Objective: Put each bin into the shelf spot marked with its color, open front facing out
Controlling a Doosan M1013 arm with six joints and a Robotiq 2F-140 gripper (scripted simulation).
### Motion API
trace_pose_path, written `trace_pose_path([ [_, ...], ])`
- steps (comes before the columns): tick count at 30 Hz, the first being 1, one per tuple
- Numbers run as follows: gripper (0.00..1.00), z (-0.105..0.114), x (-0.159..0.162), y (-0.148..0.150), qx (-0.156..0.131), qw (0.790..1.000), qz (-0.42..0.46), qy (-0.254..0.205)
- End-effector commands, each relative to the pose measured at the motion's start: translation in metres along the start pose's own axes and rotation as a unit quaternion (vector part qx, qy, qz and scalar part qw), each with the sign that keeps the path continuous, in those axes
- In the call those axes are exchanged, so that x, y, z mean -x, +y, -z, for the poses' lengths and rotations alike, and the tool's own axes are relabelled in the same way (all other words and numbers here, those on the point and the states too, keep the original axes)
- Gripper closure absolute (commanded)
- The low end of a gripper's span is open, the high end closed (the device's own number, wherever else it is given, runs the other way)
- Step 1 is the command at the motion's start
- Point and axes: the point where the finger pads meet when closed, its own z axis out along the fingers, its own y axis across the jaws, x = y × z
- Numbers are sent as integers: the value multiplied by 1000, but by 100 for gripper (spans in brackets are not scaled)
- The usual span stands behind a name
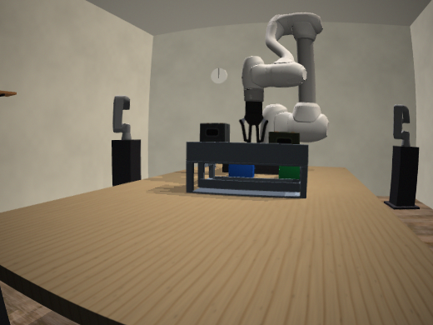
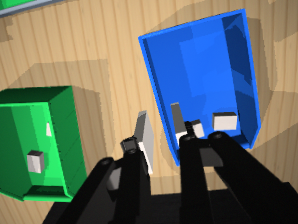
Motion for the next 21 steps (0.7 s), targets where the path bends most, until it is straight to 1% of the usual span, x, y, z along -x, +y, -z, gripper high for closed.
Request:
trace_pose_path([
  [1,76,0,0,0,0,1000,0,0],
  [21,76,-3,0,0,0,1000,0,0],
])
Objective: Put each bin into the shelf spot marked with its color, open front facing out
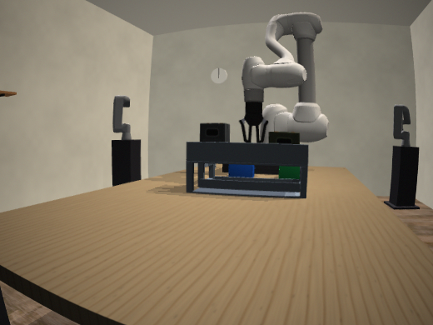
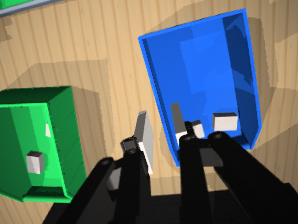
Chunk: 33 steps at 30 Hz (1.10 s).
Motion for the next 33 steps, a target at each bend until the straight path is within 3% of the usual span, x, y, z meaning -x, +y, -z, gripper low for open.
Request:
trace_pose_path([
  [1,76,-1,0,0,0,1000,0,0],
  [33,76,-34,0,0,0,1000,0,0],
])
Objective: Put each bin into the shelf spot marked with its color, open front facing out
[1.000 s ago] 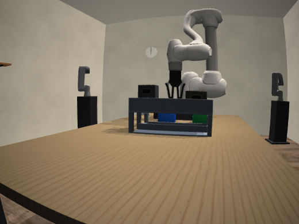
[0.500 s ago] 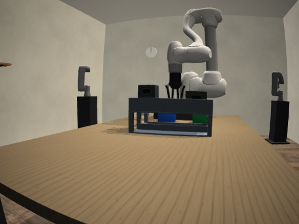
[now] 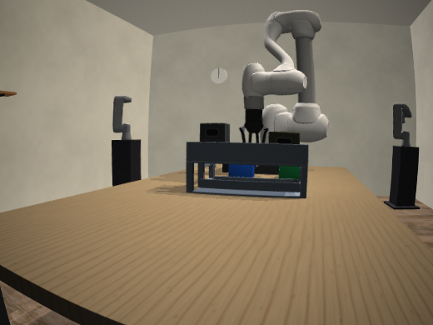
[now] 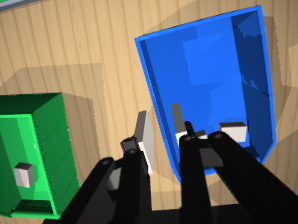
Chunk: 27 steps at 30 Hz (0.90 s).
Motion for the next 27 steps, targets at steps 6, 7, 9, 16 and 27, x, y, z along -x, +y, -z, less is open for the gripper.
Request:
trace_pose_path([
  [6,76,-6,0,0,0,1000,0,0],
  [7,76,-7,0,0,0,1000,0,0],
  [9,76,-8,0,0,0,1000,0,0],
  [16,76,-9,0,0,0,1000,0,0],
  [27,76,-9,0,0,0,1000,0,0],
])
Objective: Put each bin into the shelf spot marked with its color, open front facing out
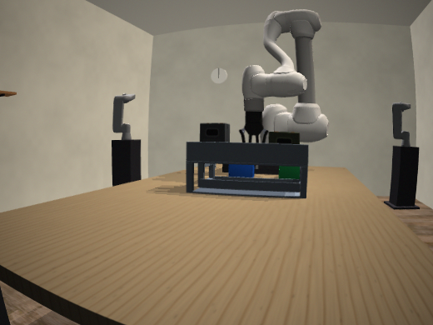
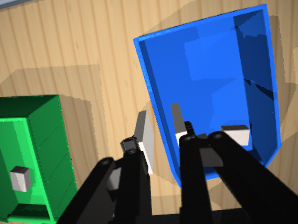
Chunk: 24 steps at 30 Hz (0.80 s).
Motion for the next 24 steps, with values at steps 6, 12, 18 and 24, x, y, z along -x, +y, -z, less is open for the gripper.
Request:
trace_pose_path([
  [6,76,0,0,0,0,1000,0,0],
  [12,90,0,0,0,0,1000,0,0],
  [18,90,0,0,0,0,1000,0,0],
  [24,90,0,0,0,0,1000,0,0],
])
